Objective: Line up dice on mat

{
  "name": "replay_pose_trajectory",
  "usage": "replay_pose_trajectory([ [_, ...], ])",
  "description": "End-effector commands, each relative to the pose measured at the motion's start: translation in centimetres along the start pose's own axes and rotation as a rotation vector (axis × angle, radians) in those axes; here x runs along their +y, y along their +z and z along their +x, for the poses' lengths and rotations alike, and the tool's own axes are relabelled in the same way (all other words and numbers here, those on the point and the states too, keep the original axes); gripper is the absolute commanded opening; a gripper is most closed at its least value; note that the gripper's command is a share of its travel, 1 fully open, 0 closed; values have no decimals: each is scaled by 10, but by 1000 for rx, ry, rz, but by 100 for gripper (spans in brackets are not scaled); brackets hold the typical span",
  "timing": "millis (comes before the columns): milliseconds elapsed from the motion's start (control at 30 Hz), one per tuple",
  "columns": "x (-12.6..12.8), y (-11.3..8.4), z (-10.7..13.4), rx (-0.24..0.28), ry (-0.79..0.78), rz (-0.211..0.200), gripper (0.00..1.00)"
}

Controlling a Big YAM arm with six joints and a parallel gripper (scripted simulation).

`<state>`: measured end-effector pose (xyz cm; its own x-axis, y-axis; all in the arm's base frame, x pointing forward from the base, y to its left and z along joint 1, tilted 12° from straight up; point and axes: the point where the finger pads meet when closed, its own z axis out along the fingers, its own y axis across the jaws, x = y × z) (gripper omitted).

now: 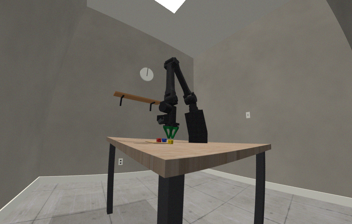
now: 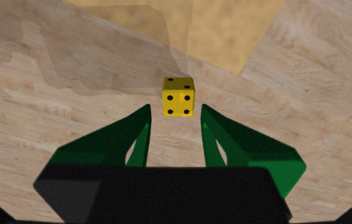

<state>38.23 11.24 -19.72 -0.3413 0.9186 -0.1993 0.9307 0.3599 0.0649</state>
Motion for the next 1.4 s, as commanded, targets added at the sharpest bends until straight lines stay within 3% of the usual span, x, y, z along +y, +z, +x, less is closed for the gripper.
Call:
replay_pose_trajectory([
  [0,9,0,-3,-1,1,-20,39],
  [1367,8,-3,-4,-1,3,-27,39],
])
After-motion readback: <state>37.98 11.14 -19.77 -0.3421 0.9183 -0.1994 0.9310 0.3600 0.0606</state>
